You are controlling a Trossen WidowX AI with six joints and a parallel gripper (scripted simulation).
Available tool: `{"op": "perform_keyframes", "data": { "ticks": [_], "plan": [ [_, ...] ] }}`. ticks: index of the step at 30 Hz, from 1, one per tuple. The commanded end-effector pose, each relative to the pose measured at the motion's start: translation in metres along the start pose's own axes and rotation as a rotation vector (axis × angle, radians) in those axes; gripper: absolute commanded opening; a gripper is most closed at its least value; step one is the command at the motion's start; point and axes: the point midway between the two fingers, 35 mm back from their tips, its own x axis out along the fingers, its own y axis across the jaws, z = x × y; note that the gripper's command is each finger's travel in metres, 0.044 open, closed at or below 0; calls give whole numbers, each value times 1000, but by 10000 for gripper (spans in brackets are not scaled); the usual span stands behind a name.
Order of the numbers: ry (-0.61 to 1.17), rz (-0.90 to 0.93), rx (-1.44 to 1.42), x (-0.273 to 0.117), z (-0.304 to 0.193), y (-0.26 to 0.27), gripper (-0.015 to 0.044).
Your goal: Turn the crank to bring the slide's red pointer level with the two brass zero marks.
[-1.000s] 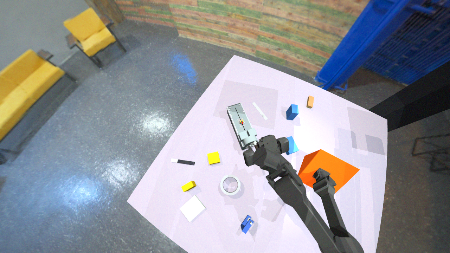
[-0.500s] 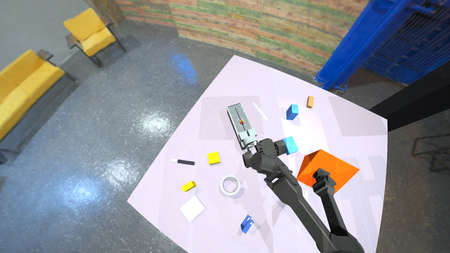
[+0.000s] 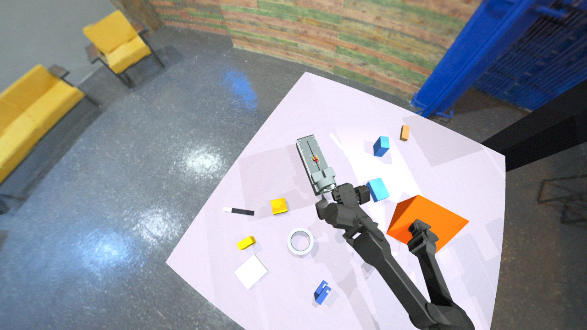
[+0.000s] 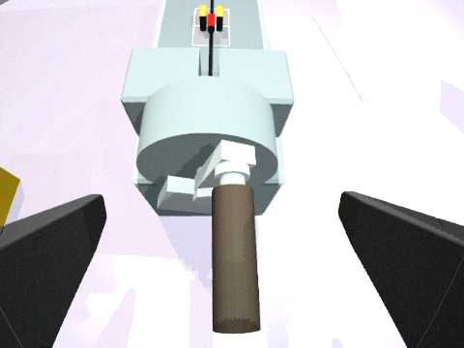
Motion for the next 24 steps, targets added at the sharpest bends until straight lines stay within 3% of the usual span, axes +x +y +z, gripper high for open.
{"op": "perform_keyframes", "data": {
  "ticks": [1,15,24],
  "plan": [
    [0,-7,5,5,-5,-2,440],
    [0,-4,6,18,-20,-3,440],
    [0,-4,6,18,-20,-3,204]
  ]
}}
